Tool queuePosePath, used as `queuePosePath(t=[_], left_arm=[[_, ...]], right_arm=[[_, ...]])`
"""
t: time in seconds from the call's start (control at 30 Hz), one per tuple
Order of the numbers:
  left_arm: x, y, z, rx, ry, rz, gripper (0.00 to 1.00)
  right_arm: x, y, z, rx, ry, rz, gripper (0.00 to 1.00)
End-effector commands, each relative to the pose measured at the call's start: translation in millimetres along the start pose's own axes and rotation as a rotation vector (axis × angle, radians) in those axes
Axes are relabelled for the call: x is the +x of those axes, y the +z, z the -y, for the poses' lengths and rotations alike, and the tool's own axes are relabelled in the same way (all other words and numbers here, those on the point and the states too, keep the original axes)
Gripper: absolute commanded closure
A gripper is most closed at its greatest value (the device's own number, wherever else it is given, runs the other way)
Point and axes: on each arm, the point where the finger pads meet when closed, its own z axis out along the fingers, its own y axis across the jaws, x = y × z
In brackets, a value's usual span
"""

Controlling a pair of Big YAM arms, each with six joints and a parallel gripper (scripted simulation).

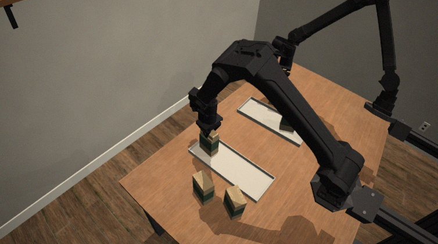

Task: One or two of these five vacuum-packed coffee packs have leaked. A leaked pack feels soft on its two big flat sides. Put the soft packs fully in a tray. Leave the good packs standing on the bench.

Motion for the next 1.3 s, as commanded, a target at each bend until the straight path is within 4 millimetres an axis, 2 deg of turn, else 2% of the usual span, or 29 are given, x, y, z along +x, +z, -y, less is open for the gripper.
queuePosePath(t=[0.0,0.73,0.77,1.0,1.03,1.27], left_arm=[[-28,-13,-13,-0.006,-0.022,0.053,0.77],[-28,-13,-13,-0.006,-0.022,0.053,0.77],[-28,-13,-13,-0.006,-0.022,0.053,0.24],[-29,-13,-13,-0.006,-0.023,0.054,0.24],[-18,-10,-4,-0.003,-0.011,0.035,0.24],[-18,-10,-4,-0.003,-0.011,0.035,0.24]], right_arm=[[-9,-7,6,0.011,0.012,0.020,0.24],[-9,-7,6,0.011,0.012,0.020,0.24],[-9,-7,6,0.011,0.012,0.020,0.24],[-9,-7,6,0.011,0.012,0.020,0.24],[-9,-7,6,0.011,0.012,0.020,0.24],[-9,-7,6,0.011,0.012,0.020,0.24]])
